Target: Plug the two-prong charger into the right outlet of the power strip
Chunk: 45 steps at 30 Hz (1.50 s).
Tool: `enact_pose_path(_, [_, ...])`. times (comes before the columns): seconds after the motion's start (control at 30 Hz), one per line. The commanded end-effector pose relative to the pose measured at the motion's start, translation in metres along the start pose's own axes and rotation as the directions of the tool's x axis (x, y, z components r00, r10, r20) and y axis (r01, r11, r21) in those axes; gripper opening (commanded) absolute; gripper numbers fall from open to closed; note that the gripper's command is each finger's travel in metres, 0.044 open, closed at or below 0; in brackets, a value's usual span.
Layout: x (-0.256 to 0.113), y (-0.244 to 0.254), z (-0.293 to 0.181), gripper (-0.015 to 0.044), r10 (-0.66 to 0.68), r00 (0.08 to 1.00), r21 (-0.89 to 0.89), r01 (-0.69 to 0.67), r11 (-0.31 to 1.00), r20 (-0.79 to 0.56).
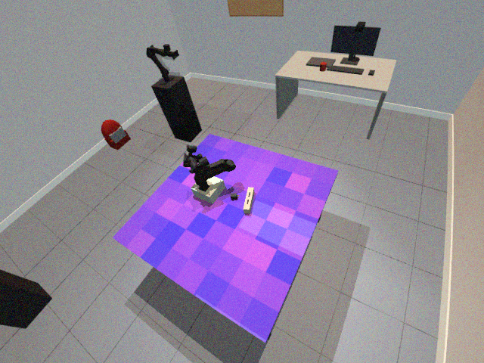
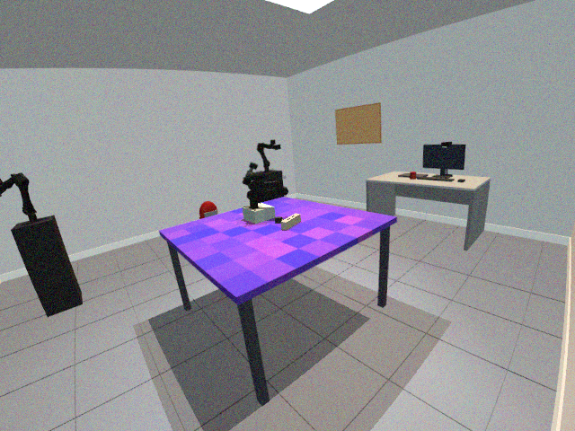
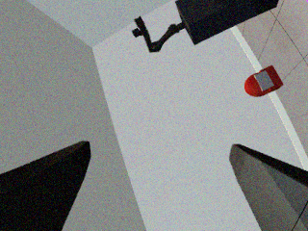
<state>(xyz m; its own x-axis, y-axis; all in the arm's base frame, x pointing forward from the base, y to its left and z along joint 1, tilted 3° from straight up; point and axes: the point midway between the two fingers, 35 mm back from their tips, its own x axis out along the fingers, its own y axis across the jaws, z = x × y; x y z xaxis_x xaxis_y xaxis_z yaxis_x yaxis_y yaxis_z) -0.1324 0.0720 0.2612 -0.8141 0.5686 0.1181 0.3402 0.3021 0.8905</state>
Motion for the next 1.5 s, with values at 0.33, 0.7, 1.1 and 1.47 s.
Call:
enact_pose_path(0.33, [-0.005, -0.002, -0.037, 0.0440, 0.001, 0.986, -0.135, -0.024, 0.991, -0.167])
enact_pose_path(0.7, [-0.019, -0.004, -0.083, 0.0440, -0.011, 0.932, -0.293, -0.103, 0.951, -0.362])
enact_pose_path(1.1, [-0.046, -0.011, -0.130, 0.0440, -0.040, 0.824, -0.402, -0.233, 0.885, -0.565])
enact_pose_path(1.47, [-0.083, -0.020, -0.167, 0.0440, -0.095, 0.674, -0.449, -0.373, 0.812, -0.733])
